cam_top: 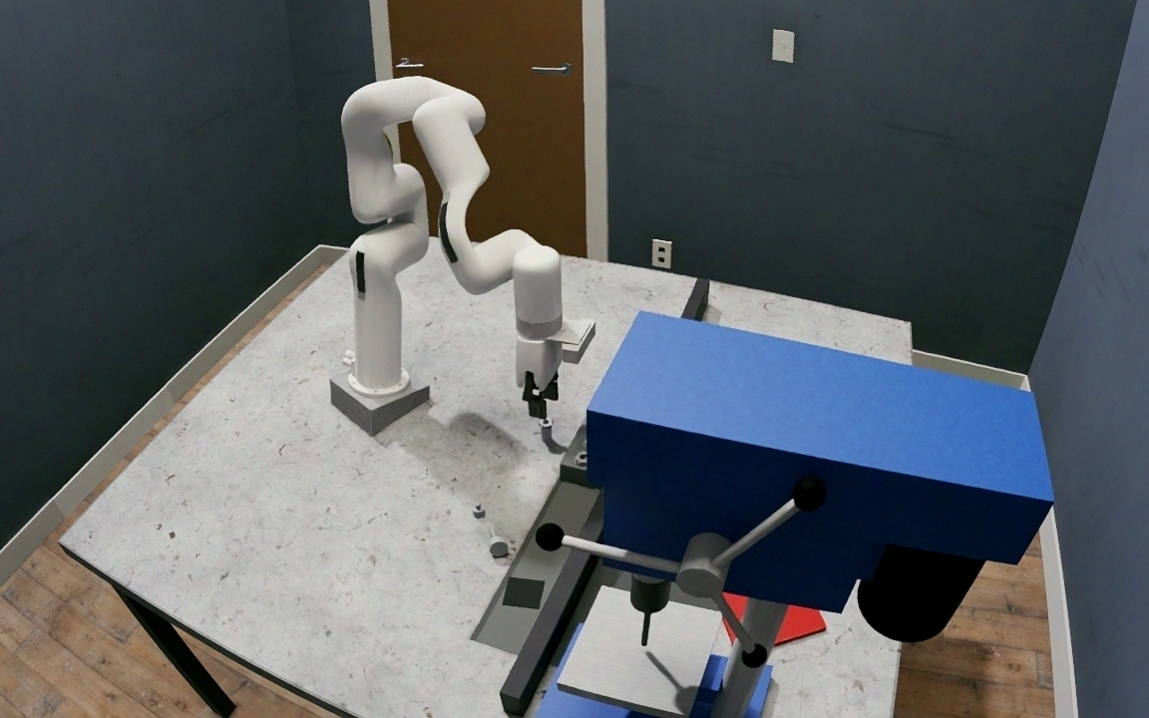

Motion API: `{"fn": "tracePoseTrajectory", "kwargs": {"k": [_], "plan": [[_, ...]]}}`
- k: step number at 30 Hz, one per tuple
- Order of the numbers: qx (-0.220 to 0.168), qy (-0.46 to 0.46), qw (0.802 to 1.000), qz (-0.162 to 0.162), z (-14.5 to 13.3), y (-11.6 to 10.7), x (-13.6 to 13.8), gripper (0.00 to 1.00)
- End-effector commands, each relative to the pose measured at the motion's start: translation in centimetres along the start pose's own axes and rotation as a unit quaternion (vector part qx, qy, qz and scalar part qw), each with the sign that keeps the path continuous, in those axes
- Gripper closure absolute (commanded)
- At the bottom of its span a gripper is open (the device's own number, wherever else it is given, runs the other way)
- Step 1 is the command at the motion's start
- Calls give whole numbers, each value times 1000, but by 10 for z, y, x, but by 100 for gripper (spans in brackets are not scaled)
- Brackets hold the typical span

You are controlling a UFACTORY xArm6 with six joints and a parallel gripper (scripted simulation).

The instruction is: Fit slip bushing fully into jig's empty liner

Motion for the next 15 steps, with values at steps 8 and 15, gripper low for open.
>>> {"fn": "tracePoseTrajectory", "kwargs": {"k": [8,15], "plan": [[2,0,1000,0,1,13,-1,50],[2,0,1000,0,1,17,-1,50]]}}
Point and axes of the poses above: the point where the finger pads meet when closed, its own y axis out along the fingers, its own x axis across the jaws, z = x × y, the point moved 9 cm from there along -y, back along the fingers, and after that the axes turned 7 degrees about y, right-handed, at the moved point
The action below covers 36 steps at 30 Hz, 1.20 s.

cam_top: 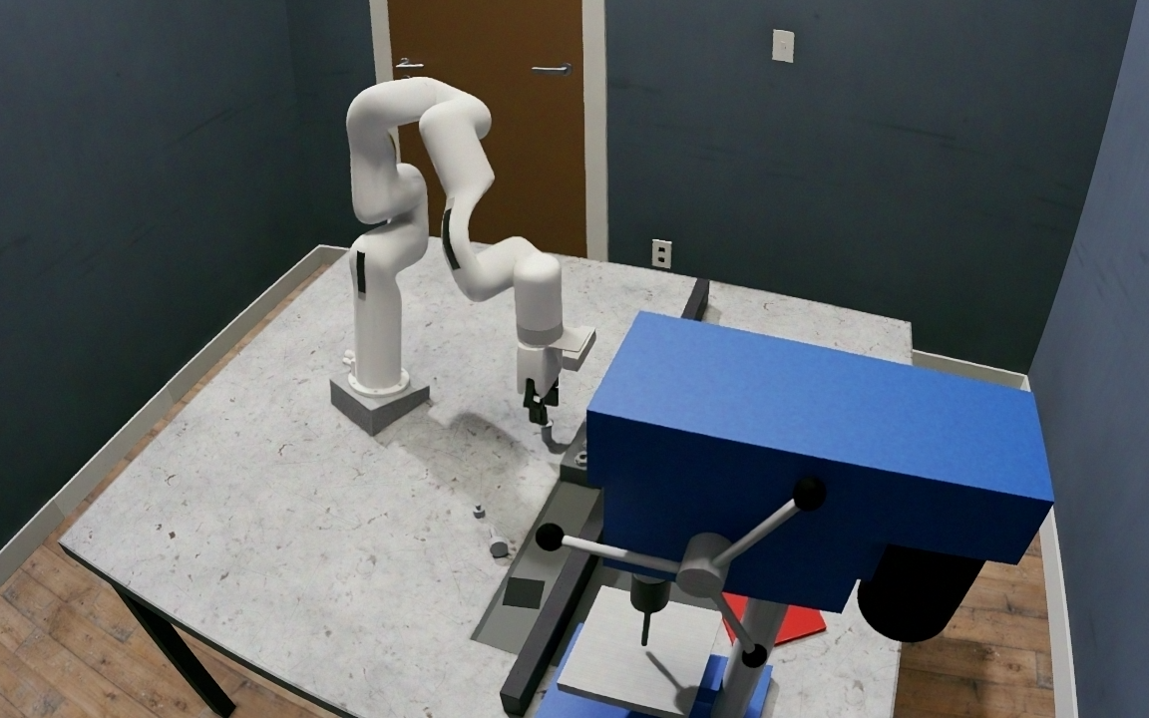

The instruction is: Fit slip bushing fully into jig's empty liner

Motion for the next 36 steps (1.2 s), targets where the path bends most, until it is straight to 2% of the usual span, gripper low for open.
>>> {"fn": "tracePoseTrajectory", "kwargs": {"k": [1,36], "plan": [[2,0,1000,0,1,3,0,50],[2,0,1000,0,2,7,0,50]]}}
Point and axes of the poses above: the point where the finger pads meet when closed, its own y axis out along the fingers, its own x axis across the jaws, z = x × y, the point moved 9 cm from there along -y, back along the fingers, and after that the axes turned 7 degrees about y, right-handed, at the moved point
